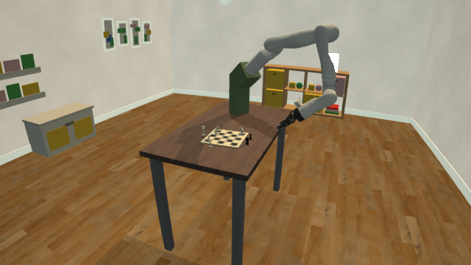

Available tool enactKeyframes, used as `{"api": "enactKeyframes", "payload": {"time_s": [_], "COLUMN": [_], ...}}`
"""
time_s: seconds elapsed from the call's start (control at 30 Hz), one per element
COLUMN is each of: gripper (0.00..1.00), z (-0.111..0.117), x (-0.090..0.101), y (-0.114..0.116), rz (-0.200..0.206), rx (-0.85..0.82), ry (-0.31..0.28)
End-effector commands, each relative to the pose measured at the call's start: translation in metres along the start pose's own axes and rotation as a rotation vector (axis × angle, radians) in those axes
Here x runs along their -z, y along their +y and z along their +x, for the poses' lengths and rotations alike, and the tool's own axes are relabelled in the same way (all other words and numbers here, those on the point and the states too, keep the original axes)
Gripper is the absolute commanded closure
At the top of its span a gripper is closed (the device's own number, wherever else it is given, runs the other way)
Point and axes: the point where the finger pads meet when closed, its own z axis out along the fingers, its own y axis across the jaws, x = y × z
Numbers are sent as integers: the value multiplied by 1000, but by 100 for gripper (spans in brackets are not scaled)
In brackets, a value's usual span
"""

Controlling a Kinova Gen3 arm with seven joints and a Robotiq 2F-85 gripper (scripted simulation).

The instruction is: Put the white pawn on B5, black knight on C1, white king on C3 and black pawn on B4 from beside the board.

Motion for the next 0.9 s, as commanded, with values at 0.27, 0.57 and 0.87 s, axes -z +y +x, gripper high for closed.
{"api": "enactKeyframes", "payload": {"time_s": [0.27,0.57,0.87], "gripper": [0,0,0], "z": [-20,-21,-21], "x": [13,13,13], "y": [18,18,18], "rz": [40,41,41], "rx": [83,85,85], "ry": [-33,-34,-34]}}
